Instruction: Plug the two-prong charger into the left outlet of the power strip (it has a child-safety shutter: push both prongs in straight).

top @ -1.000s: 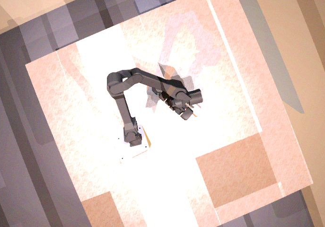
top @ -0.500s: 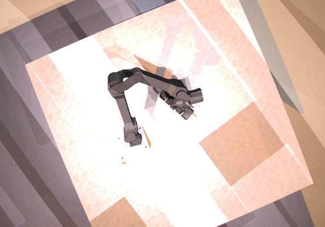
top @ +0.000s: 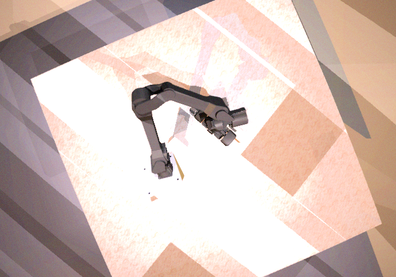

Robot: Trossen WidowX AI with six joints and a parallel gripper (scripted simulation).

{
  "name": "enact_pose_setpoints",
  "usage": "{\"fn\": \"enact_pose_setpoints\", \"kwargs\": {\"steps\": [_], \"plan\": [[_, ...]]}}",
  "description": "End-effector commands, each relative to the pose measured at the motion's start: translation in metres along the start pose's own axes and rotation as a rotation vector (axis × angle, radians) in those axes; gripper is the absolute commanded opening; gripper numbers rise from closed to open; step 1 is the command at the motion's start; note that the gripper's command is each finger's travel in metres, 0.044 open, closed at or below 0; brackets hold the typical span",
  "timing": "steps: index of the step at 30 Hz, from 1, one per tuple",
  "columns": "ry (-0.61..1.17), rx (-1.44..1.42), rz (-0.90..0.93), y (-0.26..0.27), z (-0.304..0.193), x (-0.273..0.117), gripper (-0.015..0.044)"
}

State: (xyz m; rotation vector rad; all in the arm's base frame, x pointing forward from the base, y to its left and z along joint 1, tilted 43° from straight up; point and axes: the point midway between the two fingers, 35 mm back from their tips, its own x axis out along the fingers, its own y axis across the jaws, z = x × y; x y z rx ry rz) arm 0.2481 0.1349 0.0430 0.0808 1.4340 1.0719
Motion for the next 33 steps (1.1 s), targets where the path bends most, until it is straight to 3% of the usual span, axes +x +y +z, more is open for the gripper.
{"fn": "enact_pose_setpoints", "kwargs": {"steps": [1, 33], "plan": [[-0.007, -0.006, 0.001, 0.001, 0.005, -0.001, 0.0], [-0.007, -0.006, 0.001, 0.001, 0.018, 0.0, 0.0]]}}
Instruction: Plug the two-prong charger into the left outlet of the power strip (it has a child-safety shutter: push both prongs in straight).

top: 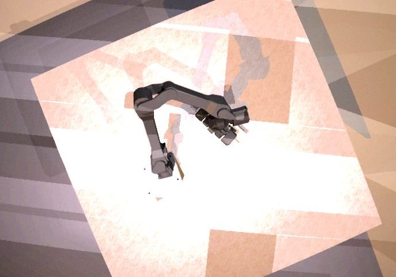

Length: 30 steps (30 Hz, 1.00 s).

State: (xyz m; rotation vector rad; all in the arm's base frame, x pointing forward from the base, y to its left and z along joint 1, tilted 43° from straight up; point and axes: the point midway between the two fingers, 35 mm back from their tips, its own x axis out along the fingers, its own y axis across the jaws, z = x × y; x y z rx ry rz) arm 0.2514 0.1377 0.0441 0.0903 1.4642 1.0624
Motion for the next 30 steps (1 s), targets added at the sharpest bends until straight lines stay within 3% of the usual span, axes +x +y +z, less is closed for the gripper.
{"fn": "enact_pose_setpoints", "kwargs": {"steps": [1, 30], "plan": [[-0.027, -0.029, -0.004, 0.0013, 0.0134, -0.0009, 0.0], [-0.027, -0.03, -0.004, 0.0016, 0.0153, -0.0018, 0.0]]}}
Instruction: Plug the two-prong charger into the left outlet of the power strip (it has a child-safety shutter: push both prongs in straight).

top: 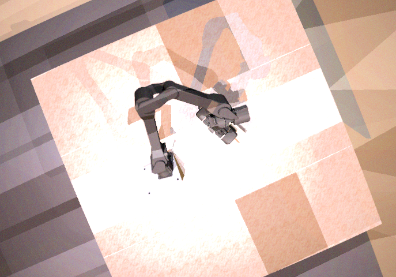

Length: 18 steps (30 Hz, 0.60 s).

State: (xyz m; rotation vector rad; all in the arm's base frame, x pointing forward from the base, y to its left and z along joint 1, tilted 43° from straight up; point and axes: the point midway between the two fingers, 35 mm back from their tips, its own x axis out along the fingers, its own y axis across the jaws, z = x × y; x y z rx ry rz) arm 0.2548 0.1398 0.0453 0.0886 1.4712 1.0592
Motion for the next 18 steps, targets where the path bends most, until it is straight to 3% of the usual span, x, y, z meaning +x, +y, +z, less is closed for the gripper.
{"fn": "enact_pose_setpoints", "kwargs": {"steps": [1, 18], "plan": [[-0.032, -0.033, -0.002, 0.0013, 0.0111, -0.0015, 0.0], [-0.032, -0.033, -0.002, 0.0013, 0.0091, -0.0026, 0.0]]}}
